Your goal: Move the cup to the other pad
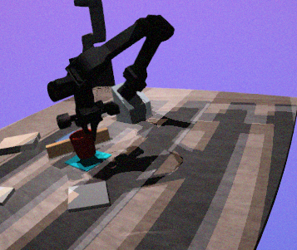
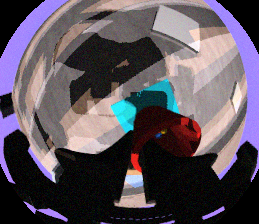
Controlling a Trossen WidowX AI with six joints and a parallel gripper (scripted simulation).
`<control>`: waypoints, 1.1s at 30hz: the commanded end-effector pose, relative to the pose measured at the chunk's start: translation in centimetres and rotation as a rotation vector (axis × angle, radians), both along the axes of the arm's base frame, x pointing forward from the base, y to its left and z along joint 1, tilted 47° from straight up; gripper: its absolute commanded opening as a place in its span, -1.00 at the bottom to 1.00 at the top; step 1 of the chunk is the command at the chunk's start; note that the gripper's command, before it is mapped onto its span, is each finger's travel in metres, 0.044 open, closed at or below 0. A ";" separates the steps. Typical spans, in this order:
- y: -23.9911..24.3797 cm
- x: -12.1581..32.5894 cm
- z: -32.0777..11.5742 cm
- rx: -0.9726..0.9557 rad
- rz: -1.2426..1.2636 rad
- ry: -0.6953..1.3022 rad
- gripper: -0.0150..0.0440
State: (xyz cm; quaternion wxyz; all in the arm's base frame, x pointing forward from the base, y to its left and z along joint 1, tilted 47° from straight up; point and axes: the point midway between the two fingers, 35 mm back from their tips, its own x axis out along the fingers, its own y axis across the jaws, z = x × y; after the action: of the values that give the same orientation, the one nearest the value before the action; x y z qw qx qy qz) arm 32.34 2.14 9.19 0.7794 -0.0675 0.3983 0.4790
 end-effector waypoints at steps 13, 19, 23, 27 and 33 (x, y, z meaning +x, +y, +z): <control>0.5 0.1 -0.4 0.001 0.001 0.001 -0.49; 0.5 0.1 -0.4 0.001 0.001 0.001 -0.40; 0.5 0.1 -0.4 0.001 0.001 0.001 -0.06; 0.5 0.1 -0.4 0.001 0.001 0.001 -0.06; 0.4 0.0 -0.3 0.001 0.001 0.001 -0.06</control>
State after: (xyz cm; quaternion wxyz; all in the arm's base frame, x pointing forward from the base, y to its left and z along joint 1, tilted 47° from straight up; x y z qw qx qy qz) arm 32.40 2.60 8.78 0.7791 -0.0654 0.3992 0.4788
